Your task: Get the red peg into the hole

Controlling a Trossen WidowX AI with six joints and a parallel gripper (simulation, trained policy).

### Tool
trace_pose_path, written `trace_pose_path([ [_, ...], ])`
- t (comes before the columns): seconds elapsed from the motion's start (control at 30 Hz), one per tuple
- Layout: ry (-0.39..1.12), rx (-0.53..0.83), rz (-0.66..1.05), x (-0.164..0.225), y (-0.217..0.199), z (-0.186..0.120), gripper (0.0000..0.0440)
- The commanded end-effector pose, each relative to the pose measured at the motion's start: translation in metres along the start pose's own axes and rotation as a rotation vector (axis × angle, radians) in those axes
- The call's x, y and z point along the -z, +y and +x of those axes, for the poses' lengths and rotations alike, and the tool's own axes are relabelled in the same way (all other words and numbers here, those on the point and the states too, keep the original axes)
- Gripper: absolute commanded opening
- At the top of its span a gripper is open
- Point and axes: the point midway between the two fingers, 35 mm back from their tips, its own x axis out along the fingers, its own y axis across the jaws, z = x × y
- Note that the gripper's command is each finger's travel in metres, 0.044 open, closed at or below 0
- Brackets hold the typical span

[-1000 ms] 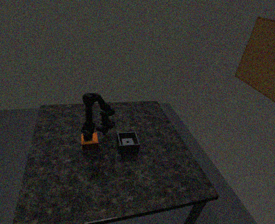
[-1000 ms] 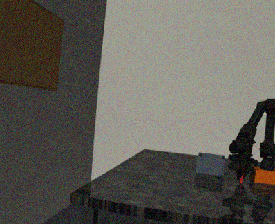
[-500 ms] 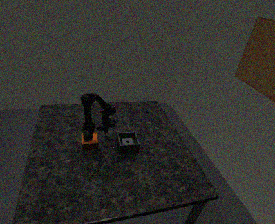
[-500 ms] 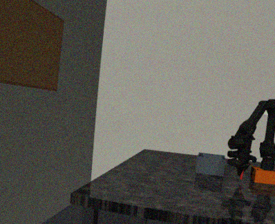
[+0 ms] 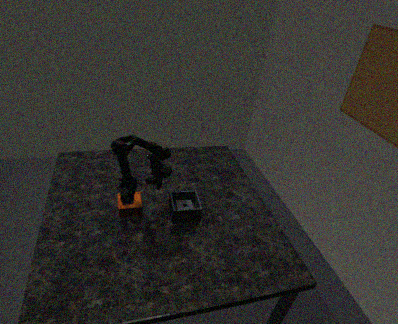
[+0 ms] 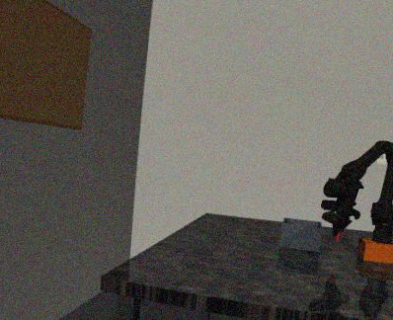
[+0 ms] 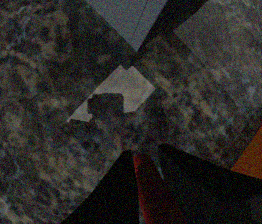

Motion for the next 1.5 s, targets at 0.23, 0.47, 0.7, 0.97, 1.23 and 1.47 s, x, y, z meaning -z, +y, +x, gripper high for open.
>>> trace_pose_path([
  [0.23,-0.069,-0.015,-0.024,-0.042,0.000,-0.030,0.0000],
  [0.47,-0.078,-0.007,-0.002,-0.069,-0.006,-0.034,0.0000],
  [0.7,-0.081,-0.006,0.041,-0.093,-0.013,-0.032,0.0000],
  [0.97,-0.087,-0.007,0.098,-0.120,-0.022,-0.024,0.0000],
  [1.23,-0.101,-0.014,0.162,-0.147,-0.030,-0.012,0.0000],
  [1.47,-0.107,-0.021,0.216,-0.168,-0.037,0.001,0.0001],
])
